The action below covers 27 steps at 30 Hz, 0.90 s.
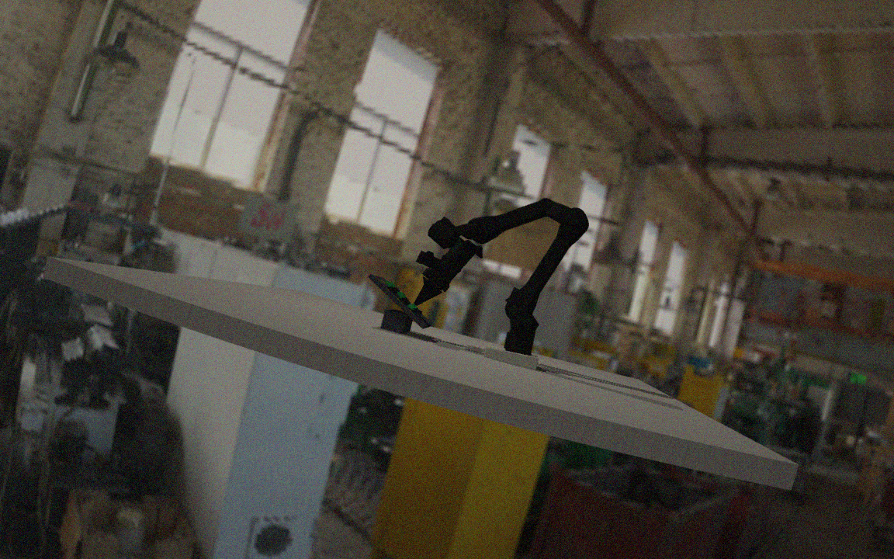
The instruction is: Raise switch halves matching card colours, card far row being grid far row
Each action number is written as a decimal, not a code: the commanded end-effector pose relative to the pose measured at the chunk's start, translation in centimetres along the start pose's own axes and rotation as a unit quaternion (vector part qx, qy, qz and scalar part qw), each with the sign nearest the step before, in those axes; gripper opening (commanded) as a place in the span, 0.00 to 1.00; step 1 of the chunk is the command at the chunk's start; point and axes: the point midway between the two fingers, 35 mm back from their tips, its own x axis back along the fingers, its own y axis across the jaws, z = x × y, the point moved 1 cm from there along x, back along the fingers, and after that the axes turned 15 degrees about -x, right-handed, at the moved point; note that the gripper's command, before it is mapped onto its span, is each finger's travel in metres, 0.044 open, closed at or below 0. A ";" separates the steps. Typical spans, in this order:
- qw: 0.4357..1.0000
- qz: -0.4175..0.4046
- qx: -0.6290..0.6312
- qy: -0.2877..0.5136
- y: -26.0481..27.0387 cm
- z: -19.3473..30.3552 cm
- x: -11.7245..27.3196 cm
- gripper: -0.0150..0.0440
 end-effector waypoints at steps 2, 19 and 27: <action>1.000 0.002 -0.002 0.002 -0.1 0.2 -0.2 0.25; 1.000 0.002 -0.002 0.002 -0.1 0.2 -0.4 0.25; 1.000 0.000 -0.001 -0.003 -0.1 -0.1 1.5 0.25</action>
